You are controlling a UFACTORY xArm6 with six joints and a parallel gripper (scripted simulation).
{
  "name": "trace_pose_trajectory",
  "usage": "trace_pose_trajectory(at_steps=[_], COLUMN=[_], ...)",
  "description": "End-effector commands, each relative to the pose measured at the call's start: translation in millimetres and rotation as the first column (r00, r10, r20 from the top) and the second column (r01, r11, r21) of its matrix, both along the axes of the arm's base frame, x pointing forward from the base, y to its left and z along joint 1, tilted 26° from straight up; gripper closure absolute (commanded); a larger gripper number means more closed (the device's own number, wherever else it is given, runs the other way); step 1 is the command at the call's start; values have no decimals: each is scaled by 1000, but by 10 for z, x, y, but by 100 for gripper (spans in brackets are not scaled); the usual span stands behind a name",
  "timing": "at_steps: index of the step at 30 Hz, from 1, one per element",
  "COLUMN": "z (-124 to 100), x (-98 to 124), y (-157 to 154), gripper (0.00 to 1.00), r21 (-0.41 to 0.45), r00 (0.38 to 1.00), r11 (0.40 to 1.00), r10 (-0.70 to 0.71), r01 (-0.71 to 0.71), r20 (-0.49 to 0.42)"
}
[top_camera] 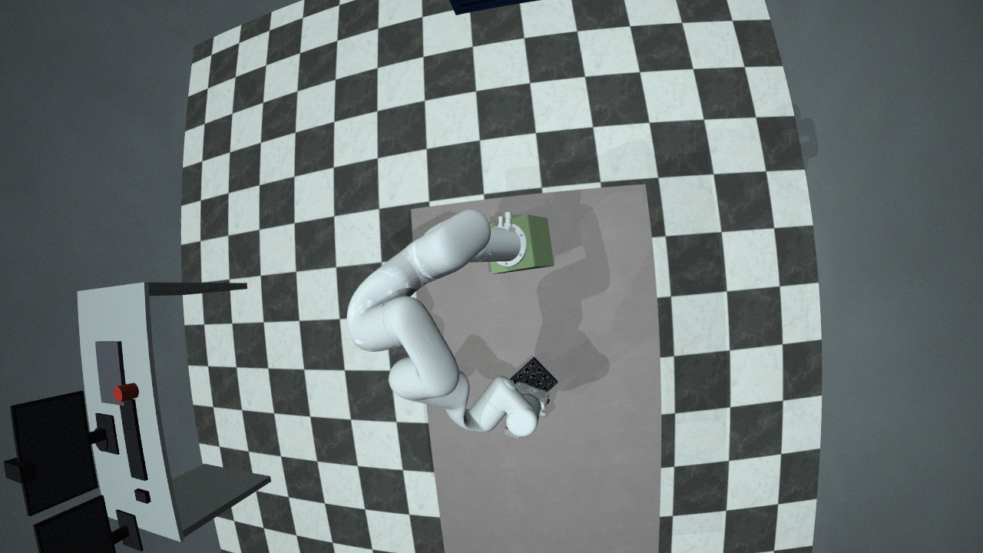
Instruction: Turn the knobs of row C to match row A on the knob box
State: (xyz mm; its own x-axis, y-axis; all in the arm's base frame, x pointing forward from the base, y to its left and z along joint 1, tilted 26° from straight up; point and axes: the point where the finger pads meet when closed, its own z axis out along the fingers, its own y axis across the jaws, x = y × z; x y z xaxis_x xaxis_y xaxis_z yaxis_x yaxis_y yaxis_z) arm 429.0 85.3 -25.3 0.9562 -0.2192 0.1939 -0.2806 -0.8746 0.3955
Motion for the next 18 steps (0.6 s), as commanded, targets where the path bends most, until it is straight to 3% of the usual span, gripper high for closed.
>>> trace_pose_trajectory(at_steps=[1,18], z=[12,12], x=[13,13], y=[10,10], gripper=[92,92], r21=[8,24], r00=[996,980], r11=[997,984], r10=[-80,-176], r01=[79,174], r20=[48,93])
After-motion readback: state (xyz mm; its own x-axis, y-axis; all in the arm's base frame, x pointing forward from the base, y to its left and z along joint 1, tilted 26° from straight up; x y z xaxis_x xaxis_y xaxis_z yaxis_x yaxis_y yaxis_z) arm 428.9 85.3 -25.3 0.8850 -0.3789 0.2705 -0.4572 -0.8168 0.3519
